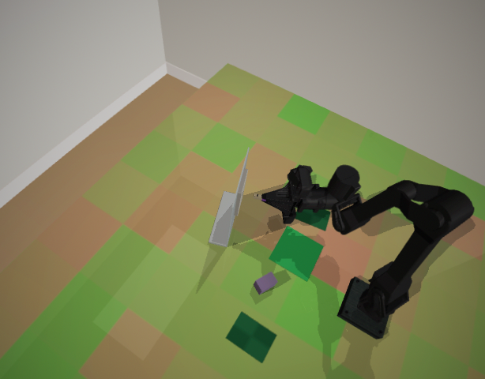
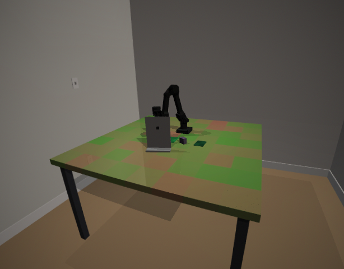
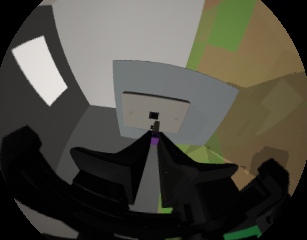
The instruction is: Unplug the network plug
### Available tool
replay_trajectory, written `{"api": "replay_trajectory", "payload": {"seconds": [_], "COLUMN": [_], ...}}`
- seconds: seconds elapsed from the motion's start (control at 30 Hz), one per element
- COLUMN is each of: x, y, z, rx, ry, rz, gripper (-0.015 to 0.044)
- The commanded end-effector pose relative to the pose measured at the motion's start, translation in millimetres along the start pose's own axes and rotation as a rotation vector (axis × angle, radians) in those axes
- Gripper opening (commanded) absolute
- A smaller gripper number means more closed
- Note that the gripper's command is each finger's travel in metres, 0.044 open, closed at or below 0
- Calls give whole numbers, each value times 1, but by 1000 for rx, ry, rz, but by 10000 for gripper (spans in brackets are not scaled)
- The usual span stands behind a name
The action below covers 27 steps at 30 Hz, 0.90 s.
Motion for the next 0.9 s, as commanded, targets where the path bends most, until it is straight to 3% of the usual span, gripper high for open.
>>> {"api": "replay_trajectory", "payload": {"seconds": [0.0, 0.87], "x": [0, -1], "y": [1, 3], "z": [3, 21], "rx": [2, 2], "ry": [0, 2], "rz": [2, 1], "gripper": [0, 0]}}
Point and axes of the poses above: the point midway between the two fingers, 35 mm back from their tips, its own z axis back along the fingers, its own x axis across the jaws, y = z × x, the point moved 9 cm from there along z, back along the fingers, and after that the axes turned 11 degrees about -z, right-handed, at the moved point
